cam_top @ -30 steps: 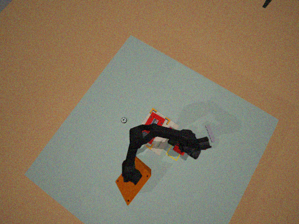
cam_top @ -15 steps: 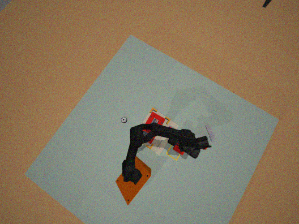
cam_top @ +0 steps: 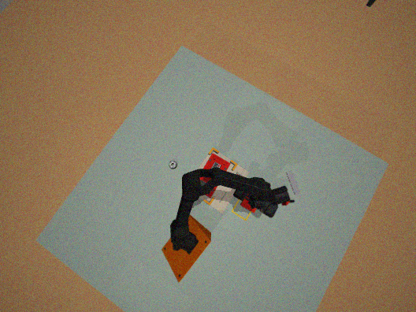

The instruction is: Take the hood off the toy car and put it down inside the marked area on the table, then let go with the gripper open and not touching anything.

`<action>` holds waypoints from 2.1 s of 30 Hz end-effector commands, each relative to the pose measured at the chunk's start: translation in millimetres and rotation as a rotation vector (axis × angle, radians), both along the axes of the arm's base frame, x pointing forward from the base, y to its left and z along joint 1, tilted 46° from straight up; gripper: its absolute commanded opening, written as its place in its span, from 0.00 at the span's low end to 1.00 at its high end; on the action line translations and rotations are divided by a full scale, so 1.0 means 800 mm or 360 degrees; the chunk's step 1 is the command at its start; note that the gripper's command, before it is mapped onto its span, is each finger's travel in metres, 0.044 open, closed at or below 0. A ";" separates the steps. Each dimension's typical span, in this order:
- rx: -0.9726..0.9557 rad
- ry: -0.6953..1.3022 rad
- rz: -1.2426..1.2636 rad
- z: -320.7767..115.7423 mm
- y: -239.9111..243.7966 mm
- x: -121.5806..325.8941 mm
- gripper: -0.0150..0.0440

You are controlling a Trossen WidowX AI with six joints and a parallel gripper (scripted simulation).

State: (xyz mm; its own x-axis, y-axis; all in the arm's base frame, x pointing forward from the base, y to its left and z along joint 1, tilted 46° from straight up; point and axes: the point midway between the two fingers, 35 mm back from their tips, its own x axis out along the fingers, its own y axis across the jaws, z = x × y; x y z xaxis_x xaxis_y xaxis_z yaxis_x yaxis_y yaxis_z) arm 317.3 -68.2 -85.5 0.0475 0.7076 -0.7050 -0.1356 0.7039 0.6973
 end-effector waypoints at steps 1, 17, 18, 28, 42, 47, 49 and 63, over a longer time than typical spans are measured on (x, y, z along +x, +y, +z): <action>0.0006 0.0001 -0.0004 -0.002 0.004 0.000 0.25; 0.0008 0.0001 -0.0004 -0.014 0.017 0.001 0.25; 0.0008 0.0001 -0.0004 -0.015 0.018 0.000 0.25; 0.0010 0.0001 -0.0003 -0.022 0.026 0.000 0.25; 0.0013 0.0001 -0.0003 -0.031 0.036 -0.001 0.25; 0.0013 0.0001 -0.0003 -0.032 0.037 -0.001 0.25; 0.0013 0.0001 -0.0003 -0.033 0.038 0.000 0.25; 0.0013 0.0001 -0.0003 -0.039 0.045 0.000 0.25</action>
State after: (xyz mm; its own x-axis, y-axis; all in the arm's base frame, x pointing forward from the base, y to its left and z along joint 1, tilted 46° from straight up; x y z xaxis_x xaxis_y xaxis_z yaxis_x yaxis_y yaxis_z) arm 316.9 -34.0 -116.3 0.0462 0.7111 -0.7016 -0.1364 0.7003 0.7007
